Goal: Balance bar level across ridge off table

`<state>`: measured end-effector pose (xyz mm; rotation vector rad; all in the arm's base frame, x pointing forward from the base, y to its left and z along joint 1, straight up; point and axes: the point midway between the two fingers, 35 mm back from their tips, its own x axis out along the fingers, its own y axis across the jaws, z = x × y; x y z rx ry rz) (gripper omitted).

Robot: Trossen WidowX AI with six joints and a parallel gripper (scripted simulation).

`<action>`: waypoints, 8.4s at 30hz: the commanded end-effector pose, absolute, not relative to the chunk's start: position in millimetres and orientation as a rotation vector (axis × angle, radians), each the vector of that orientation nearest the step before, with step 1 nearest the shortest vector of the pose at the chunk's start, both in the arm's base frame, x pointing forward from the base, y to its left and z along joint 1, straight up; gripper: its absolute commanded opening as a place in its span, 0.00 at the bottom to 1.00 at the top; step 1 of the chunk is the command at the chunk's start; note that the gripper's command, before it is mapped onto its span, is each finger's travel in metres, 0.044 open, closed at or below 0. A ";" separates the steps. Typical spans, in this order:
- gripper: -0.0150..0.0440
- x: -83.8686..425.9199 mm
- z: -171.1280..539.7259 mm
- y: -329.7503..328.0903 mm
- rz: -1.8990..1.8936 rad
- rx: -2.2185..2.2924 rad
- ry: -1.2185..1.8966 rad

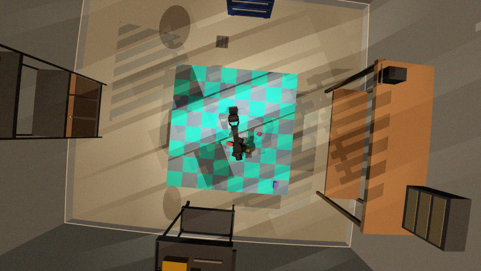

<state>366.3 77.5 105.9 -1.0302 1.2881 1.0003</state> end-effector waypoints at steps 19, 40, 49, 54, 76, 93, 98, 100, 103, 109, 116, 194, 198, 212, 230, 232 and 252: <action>0.25 366.3 103.9 78.1 1.001 -1.028 1.284; 0.25 366.3 102.1 78.3 1.001 -1.028 1.284; 0.25 366.2 101.4 78.4 1.001 -1.028 1.284; 0.25 366.2 100.9 78.5 1.001 -1.028 1.284; 0.25 366.2 101.4 78.8 1.002 -1.028 1.284; 0.25 366.1 101.9 78.9 1.002 -1.028 1.284; 0.25 366.2 102.0 79.0 1.002 -1.028 1.284; 0.25 366.2 102.0 79.0 1.002 -1.028 1.284; 0.25 366.2 102.1 79.0 1.002 -1.028 1.284; 0.25 366.4 102.4 79.1 1.002 -1.028 1.284; 0.25 366.5 102.7 79.1 1.002 -1.028 1.284; 0.25 366.9 105.3 79.2 1.001 -1.028 1.284; 0.25 366.9 105.3 79.2 1.001 -1.028 1.284; 0.25 366.4 104.2 78.7 1.002 -1.032 1.287; 0.25 366.4 104.2 78.7 1.002 -1.032 1.287; 0.25 366.4 104.2 78.7 1.002 -1.032 1.287; 0.54 366.4 104.2 78.7 1.002 -1.032 1.287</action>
